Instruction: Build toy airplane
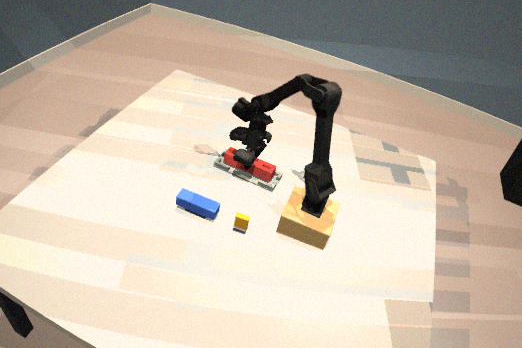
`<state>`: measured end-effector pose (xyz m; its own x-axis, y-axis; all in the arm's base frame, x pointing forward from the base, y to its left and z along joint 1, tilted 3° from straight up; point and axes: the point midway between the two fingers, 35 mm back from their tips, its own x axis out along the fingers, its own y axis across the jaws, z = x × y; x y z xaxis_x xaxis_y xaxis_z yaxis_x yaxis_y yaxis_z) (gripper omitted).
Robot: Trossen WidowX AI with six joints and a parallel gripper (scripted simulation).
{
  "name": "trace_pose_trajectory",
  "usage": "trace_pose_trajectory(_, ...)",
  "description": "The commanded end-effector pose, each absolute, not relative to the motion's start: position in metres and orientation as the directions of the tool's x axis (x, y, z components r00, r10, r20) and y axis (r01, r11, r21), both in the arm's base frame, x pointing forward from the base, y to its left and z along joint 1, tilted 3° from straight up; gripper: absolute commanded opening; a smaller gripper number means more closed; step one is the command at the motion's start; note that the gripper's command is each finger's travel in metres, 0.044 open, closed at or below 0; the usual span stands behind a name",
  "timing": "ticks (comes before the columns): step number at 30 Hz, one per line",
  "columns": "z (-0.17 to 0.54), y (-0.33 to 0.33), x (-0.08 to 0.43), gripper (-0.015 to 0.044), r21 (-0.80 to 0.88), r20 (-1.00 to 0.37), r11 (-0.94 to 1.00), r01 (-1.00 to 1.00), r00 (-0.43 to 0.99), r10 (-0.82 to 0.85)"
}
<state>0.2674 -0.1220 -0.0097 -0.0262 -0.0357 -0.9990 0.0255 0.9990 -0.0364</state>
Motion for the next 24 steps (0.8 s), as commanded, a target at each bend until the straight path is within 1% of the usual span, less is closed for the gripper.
trace_pose_trajectory(1,-0.01,-0.122,0.268,0.0315,-0.037,-0.999,0.999,0.026,-0.026,-0.036)
trace_pose_trajectory(6,-0.01,-0.122,0.268,0.044,-0.037,-0.999,0.999,0.026,-0.026,-0.036)
trace_pose_trajectory(12,-0.007,-0.122,0.268,0.044,-0.037,-0.999,0.999,0.026,-0.026,-0.036)
trace_pose_trajectory(19,0.094,-0.118,0.271,0.044,-0.039,-0.999,0.999,0.022,-0.024,-0.039)
trace_pose_trajectory(24,0.097,-0.12,0.276,0.044,-0.04,-0.999,0.999,0.022,-0.024,-0.039)
